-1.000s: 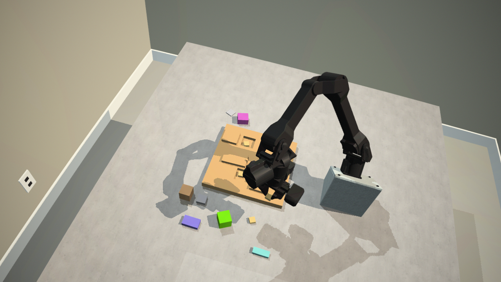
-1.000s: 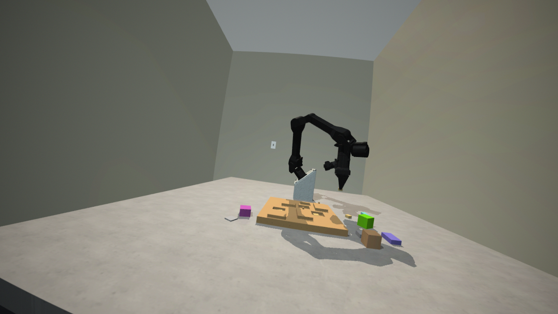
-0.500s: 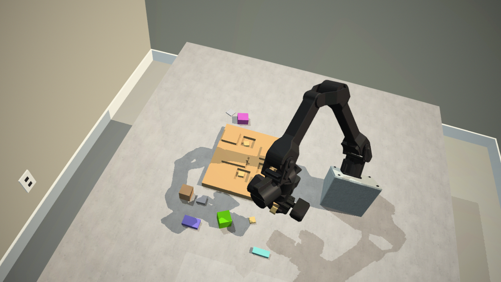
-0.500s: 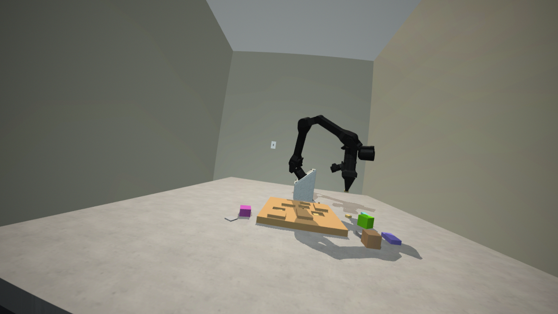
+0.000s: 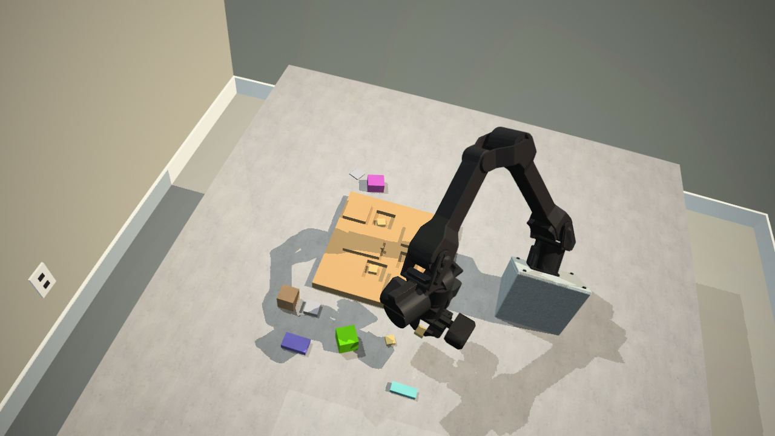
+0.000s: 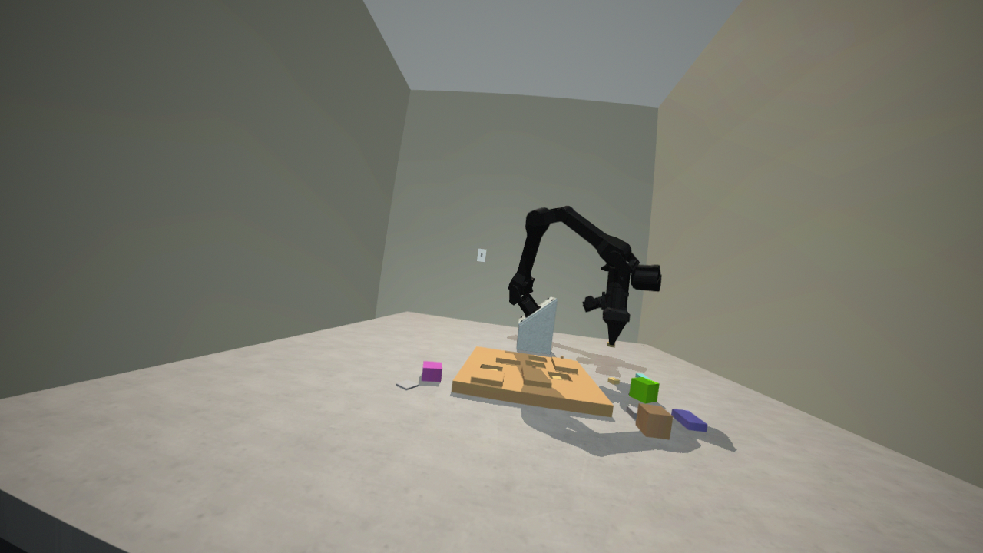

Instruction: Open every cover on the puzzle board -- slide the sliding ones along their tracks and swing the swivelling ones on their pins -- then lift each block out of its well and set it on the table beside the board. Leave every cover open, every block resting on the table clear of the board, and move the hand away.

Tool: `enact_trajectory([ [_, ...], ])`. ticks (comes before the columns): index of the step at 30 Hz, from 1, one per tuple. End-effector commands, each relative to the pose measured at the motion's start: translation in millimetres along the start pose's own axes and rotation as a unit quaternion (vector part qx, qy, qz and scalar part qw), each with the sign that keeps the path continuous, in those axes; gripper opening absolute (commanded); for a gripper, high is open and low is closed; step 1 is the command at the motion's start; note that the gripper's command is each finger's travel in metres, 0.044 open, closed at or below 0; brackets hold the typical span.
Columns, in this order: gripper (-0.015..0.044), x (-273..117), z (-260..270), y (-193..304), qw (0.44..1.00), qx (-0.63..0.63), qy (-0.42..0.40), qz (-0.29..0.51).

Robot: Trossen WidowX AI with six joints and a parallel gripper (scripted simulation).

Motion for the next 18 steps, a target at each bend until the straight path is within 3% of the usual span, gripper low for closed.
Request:
enact_trajectory([
  [1,0.0080,8.1,0.3,-0.3,1.000,-0.002,0.000,-0.003],
  [18,0.0080,36.6,1.1,-0.2,1.000,-0.002,-0.001,-0.003],
])
Point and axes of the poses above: the point midway between the two fingers, 35 mm back from their tips, its own x axis out along the fingers, its own z axis across the jaws, y = z × x, the point moved 4 cm from there along -x, back along the fingers, and after that the axes turned 5 degrees about -x, right-handed, at the moved point
